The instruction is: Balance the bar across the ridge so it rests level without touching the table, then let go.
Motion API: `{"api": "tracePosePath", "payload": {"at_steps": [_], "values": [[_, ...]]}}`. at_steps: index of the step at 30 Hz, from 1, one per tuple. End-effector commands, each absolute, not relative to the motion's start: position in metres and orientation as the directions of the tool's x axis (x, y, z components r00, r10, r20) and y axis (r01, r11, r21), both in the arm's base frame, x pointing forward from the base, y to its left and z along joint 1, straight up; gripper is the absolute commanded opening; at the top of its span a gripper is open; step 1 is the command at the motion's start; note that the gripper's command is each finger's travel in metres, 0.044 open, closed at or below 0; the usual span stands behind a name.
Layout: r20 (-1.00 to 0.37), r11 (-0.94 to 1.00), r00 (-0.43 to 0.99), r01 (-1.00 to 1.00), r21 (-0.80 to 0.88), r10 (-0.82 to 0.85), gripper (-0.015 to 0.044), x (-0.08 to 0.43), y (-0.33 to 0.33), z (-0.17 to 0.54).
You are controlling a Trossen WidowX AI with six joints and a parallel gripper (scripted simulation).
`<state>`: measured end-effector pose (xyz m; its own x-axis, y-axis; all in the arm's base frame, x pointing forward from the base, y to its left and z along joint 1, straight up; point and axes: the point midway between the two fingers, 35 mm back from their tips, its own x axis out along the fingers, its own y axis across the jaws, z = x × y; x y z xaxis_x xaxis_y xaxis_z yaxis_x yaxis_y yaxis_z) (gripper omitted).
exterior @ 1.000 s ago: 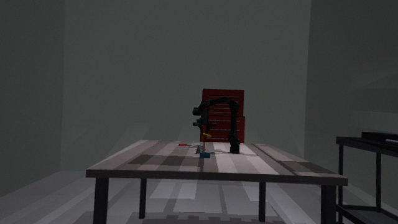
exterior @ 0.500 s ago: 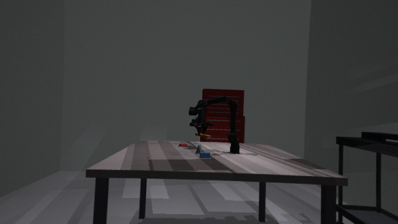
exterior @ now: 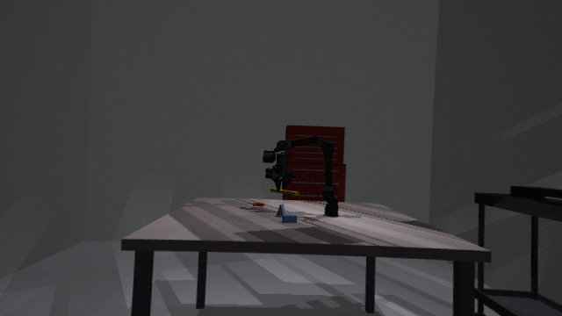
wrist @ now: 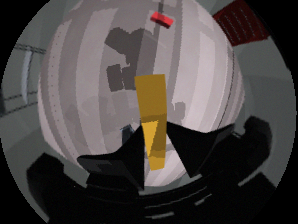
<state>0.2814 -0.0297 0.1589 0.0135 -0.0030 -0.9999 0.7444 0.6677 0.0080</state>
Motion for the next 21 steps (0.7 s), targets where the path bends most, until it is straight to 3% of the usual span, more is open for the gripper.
{"api": "tracePosePath", "payload": {"at_steps": [1,21], "values": [[-1.0,0.711,0.023,0.703,0.015,-0.001,0.0,0.287,-0.016,0.162],[-1.0,0.874,0.024,0.485,0.015,0.005,0.0,0.3,0.058,0.163]]}}
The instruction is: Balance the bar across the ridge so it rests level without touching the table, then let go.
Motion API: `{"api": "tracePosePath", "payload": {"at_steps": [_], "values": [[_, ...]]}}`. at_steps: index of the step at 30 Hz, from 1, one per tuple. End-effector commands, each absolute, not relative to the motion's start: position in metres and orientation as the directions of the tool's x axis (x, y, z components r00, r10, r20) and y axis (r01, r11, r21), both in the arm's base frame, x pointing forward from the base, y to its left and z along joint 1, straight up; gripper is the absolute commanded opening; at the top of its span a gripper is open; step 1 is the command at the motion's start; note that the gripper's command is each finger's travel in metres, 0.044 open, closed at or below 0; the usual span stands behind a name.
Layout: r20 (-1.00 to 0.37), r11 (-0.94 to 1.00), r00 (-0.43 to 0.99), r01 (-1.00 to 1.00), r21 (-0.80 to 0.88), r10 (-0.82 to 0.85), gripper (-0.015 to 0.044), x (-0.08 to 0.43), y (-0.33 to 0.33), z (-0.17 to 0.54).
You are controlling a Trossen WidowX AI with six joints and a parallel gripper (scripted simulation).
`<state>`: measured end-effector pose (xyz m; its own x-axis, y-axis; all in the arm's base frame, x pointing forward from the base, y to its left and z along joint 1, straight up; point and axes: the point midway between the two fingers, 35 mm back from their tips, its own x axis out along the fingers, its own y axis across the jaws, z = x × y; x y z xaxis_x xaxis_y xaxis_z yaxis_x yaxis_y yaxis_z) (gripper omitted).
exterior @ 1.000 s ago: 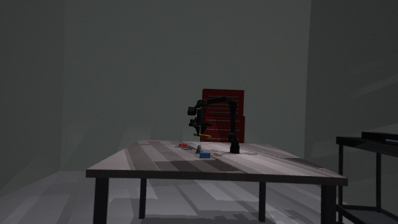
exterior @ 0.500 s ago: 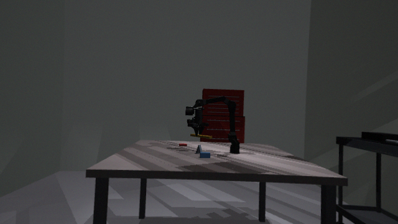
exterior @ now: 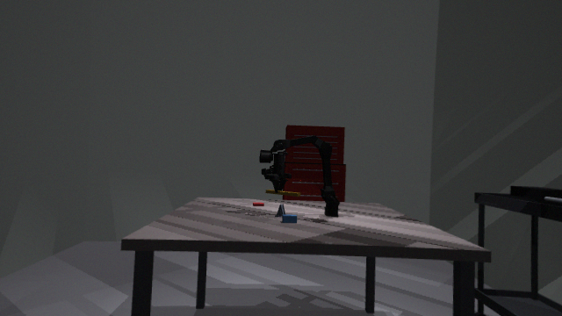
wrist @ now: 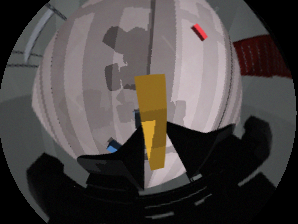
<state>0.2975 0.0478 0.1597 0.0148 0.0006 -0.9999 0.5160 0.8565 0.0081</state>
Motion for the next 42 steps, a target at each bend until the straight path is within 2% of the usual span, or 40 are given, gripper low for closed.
{"api": "tracePosePath", "payload": {"at_steps": [1,42], "values": [[-1.0,0.88,0.024,0.476,0.015,0.005,0.0,0.301,0.062,0.163],[-1.0,0.891,0.024,0.454,0.016,0.006,0.0,0.304,0.072,0.12]]}}
